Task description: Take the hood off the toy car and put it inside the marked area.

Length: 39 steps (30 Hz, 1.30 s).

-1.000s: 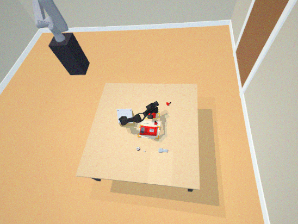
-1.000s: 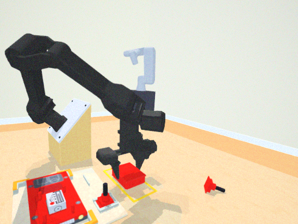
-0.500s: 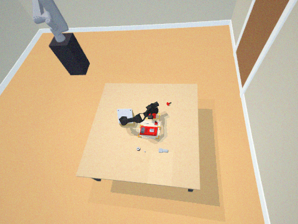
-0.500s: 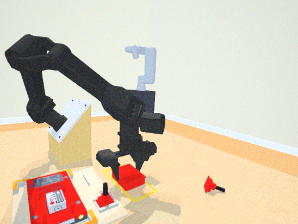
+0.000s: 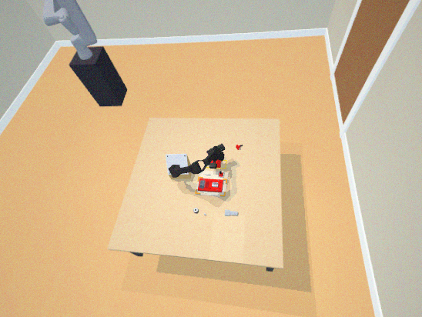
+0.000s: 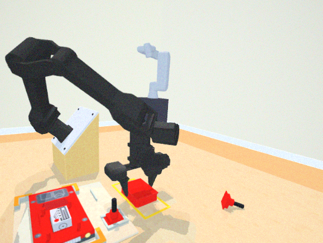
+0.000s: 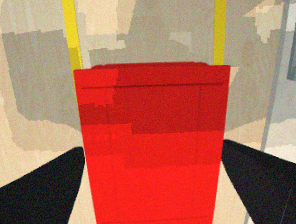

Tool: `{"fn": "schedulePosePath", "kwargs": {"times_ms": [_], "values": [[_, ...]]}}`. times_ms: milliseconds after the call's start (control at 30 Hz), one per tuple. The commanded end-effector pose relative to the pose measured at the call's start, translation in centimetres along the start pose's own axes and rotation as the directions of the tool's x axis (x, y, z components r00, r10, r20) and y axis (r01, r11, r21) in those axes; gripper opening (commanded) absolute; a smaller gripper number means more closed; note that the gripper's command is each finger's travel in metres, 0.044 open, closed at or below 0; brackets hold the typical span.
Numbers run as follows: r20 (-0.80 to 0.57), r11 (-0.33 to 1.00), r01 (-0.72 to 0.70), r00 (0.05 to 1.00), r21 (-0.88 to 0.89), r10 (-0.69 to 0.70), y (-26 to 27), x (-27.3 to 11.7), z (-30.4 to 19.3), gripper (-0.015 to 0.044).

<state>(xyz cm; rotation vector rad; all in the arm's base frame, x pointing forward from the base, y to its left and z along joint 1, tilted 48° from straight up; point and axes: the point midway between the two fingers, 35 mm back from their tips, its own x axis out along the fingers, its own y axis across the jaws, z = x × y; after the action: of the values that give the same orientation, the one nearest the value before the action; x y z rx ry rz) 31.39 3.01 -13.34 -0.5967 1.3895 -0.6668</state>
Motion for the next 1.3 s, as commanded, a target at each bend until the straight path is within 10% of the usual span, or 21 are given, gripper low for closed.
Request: {"fn": "schedulePosePath", "kwargs": {"times_ms": [0,267,1267], "values": [[-0.001,1.0,0.0,1.0,0.001,0.0,0.0,-0.6,0.1,0.044],[-0.005,1.0,0.009,1.0,0.001,-0.009,0.2,-7.2,0.0,0.044],[-0.005,1.0,0.009,1.0,0.001,-0.009,0.2,-7.2,0.0,0.044]]}}
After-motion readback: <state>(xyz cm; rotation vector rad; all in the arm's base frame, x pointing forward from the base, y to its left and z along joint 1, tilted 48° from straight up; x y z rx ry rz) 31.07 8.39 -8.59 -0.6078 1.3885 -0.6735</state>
